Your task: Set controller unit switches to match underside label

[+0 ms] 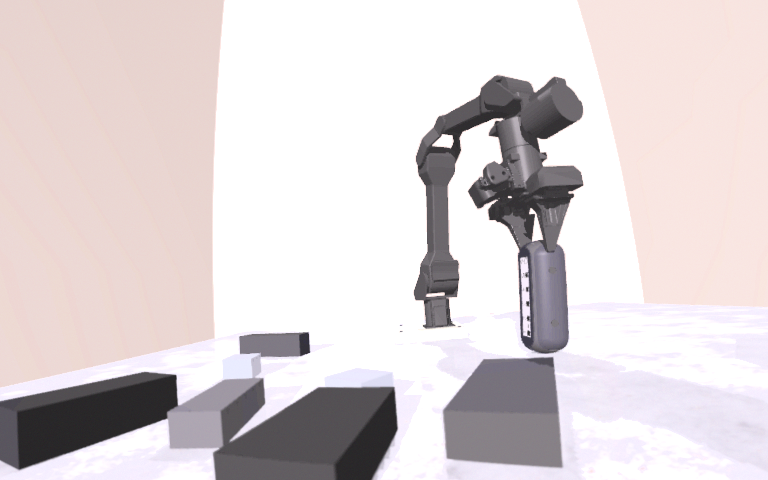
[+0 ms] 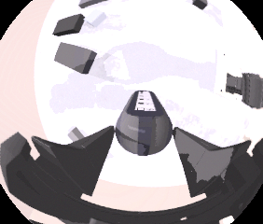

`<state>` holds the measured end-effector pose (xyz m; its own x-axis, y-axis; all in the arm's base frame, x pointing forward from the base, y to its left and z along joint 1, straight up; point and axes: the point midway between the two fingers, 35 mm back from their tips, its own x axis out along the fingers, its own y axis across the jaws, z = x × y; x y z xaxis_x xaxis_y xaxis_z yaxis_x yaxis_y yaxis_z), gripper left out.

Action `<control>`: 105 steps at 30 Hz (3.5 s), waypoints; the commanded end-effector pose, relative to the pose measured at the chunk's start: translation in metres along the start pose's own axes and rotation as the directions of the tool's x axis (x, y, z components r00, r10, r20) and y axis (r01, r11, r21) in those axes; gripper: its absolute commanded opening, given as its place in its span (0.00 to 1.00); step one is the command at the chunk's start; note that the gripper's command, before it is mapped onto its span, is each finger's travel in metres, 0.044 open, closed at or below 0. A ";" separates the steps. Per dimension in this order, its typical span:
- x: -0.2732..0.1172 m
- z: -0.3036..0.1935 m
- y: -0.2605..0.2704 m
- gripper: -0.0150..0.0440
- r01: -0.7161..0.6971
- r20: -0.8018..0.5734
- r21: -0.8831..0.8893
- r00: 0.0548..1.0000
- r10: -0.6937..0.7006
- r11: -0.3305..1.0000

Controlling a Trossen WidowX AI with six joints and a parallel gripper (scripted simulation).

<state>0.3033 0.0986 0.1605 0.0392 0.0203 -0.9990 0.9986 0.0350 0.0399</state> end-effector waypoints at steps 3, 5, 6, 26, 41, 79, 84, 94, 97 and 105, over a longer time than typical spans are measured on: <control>0.004 0.009 -0.001 0.83 0.011 0.011 -0.001 1.000 -0.011 1.000; 0.004 0.012 -0.001 0.83 0.011 0.011 -0.001 1.000 -0.011 1.000; 0.004 0.013 -0.001 0.83 0.011 0.011 -0.001 1.000 -0.011 1.000; 0.005 0.033 -0.001 0.83 0.011 0.013 -0.001 1.000 -0.011 1.000; 0.007 0.046 -0.001 0.83 0.011 0.014 -0.001 1.000 -0.011 1.000; 0.013 0.076 -0.001 0.83 0.011 0.016 -0.001 1.000 -0.011 1.000; 0.015 0.079 -0.001 0.83 0.011 0.016 -0.001 1.000 -0.011 1.000; 0.017 0.087 -0.001 0.83 0.011 0.017 -0.001 1.000 -0.011 1.000; 0.018 0.089 -0.001 0.83 0.011 0.017 -0.001 1.000 -0.011 1.000; 0.021 0.095 -0.001 0.83 0.011 0.018 -0.001 1.000 -0.011 1.000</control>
<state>0.3083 0.0063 0.1418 0.0392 0.0064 -0.9992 0.9987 0.0322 0.0394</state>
